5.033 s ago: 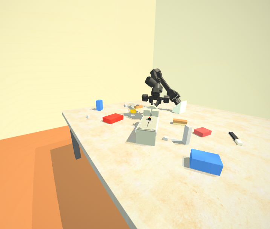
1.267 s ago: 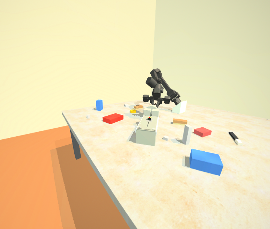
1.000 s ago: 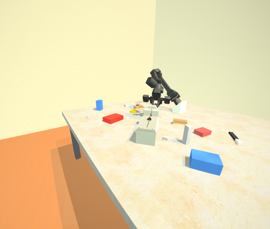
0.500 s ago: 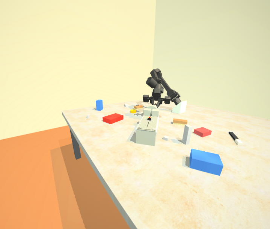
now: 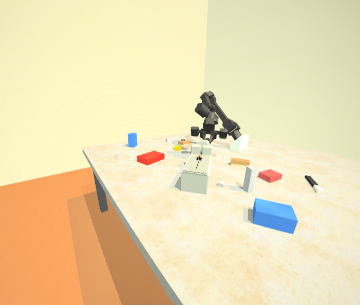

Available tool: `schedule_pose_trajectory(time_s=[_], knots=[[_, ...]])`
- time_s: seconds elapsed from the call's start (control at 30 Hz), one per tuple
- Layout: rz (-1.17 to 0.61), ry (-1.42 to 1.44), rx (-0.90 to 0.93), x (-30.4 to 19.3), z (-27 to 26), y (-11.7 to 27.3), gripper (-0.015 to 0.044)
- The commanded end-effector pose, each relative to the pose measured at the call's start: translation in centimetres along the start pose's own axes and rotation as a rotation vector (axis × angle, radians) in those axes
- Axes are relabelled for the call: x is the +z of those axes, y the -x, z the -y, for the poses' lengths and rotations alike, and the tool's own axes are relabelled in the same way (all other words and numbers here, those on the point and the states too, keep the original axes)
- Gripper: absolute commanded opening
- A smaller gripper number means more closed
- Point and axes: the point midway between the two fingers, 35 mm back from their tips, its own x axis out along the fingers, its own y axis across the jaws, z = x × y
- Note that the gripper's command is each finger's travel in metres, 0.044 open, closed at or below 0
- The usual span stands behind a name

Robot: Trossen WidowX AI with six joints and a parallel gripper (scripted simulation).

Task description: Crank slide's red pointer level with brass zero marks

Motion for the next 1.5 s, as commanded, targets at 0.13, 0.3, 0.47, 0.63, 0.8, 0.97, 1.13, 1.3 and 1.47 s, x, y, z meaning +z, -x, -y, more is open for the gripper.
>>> schedule_pose_trajectory(time_s=[0.13,0.3,0.47,0.63,0.8,0.97,1.13,1.3,1.47], knots=[[-0.009,0.008,0.021,-0.39,-0.8,-0.39,0.0],[-0.009,0.008,0.021,-0.42,-0.84,-0.43,0.0],[-0.009,0.008,0.021,-0.46,-0.87,-0.47,0.0],[-0.009,0.008,0.021,-0.49,-0.9,-0.51,0.0],[-0.009,0.008,0.021,-0.53,-0.94,-0.56,0.0],[-0.009,0.008,0.021,-0.56,-0.97,-0.6,0.0],[-0.009,0.008,0.021,-0.61,-1.01,-0.65,0.0],[-0.009,0.008,0.021,-0.66,-1.05,-0.71,0.0],[-0.009,0.008,0.021,-0.74,-1.1,-0.79,0.0]])
